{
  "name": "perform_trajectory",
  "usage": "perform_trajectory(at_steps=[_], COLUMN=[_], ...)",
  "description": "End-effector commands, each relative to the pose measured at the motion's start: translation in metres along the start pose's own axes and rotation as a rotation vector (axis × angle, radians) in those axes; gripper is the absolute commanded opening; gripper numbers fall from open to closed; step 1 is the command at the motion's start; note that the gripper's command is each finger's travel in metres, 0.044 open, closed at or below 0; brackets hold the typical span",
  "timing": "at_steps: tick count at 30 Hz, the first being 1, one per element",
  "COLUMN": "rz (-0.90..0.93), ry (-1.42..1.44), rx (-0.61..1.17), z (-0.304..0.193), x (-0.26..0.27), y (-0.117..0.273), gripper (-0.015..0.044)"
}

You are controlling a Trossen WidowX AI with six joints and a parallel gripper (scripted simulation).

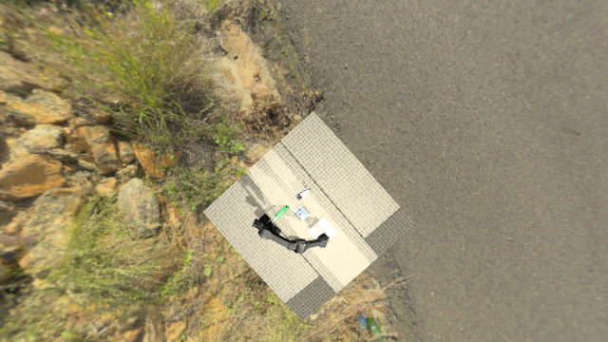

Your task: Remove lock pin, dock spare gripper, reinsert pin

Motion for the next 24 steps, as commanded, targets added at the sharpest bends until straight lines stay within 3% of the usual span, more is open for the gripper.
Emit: perform_trajectory(at_steps=[1, 5, 13, 24], rz=[-0.006, -0.055, -0.063, -0.063], ry=[0.001, 0.007, 0.008, 0.008], rx=[0.008, 0.048, 0.055, 0.055], z=[-0.007, -0.043, -0.049, -0.060], x=[0.000, 0.004, 0.005, 0.001], y=[0.008, 0.058, 0.066, -0.001], gripper=[0.0279, 0.0180, 0.0180, 0.0180])
Point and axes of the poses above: the point midway between the two fingers, 35 mm back from their tips, its own y axis back along the fingers, its own x axis across the jaws, z = x × y, the point moved 10 cm from there along y, back along the fingers
